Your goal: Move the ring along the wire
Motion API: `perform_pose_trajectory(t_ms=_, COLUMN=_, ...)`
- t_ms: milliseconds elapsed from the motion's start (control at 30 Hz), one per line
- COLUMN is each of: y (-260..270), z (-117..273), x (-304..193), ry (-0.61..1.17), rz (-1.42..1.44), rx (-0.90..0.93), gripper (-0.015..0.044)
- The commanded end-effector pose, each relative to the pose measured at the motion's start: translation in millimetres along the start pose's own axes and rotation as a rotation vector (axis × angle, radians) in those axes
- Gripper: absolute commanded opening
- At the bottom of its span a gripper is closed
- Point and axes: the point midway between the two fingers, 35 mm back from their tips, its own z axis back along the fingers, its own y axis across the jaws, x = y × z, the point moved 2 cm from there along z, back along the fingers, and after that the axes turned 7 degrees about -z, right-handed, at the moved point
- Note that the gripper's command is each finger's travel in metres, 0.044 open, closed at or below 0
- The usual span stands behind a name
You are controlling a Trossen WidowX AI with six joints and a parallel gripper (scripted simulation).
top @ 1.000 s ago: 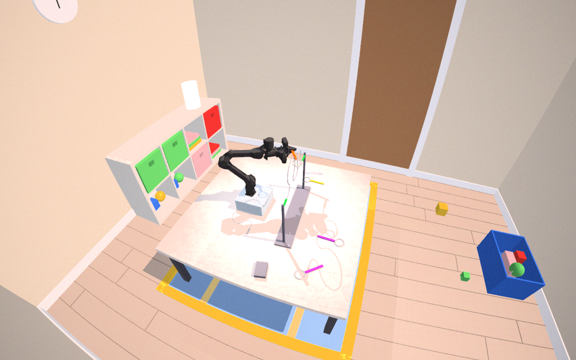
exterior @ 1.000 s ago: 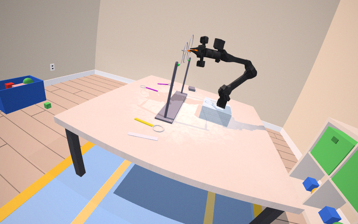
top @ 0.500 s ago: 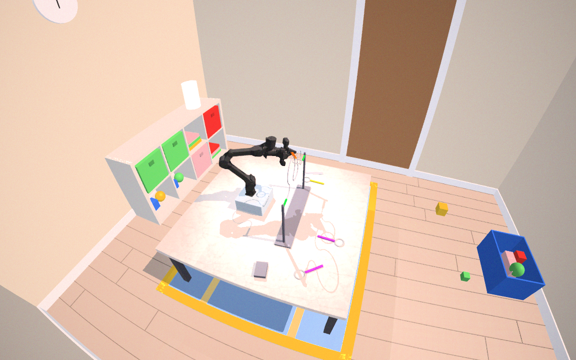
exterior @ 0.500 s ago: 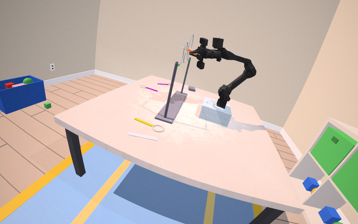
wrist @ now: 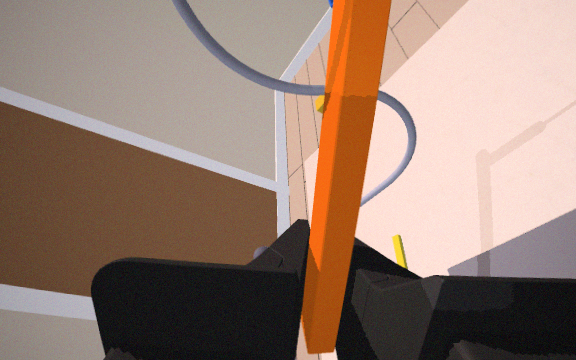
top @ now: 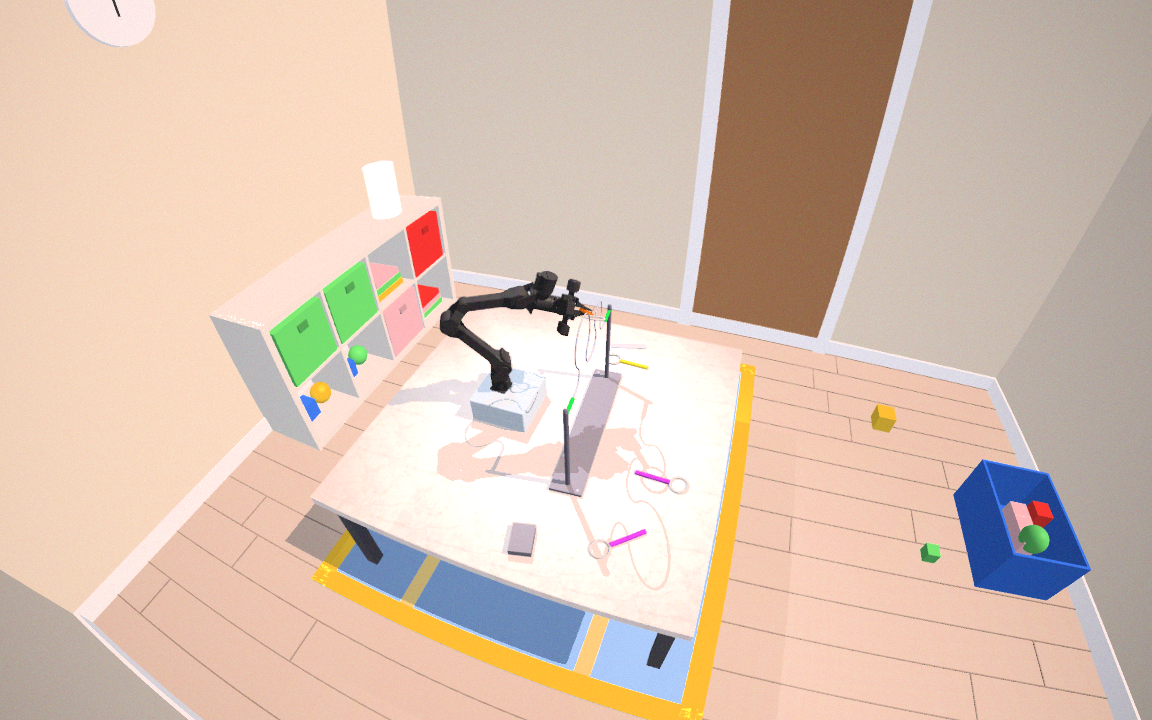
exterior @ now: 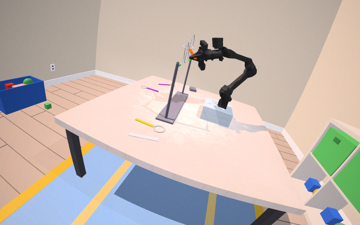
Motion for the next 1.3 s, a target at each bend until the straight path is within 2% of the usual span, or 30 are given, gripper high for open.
perform_pose_trajectory(t_ms=0, y=-3, z=-1, x=1, ry=-0.018, rz=0.071, rx=-0.042, gripper=-0.015)
perform_pose_trajectory(t_ms=1267, y=-42, z=3, x=21, ry=-0.16, rz=0.75, rx=-0.452, gripper=-0.015)
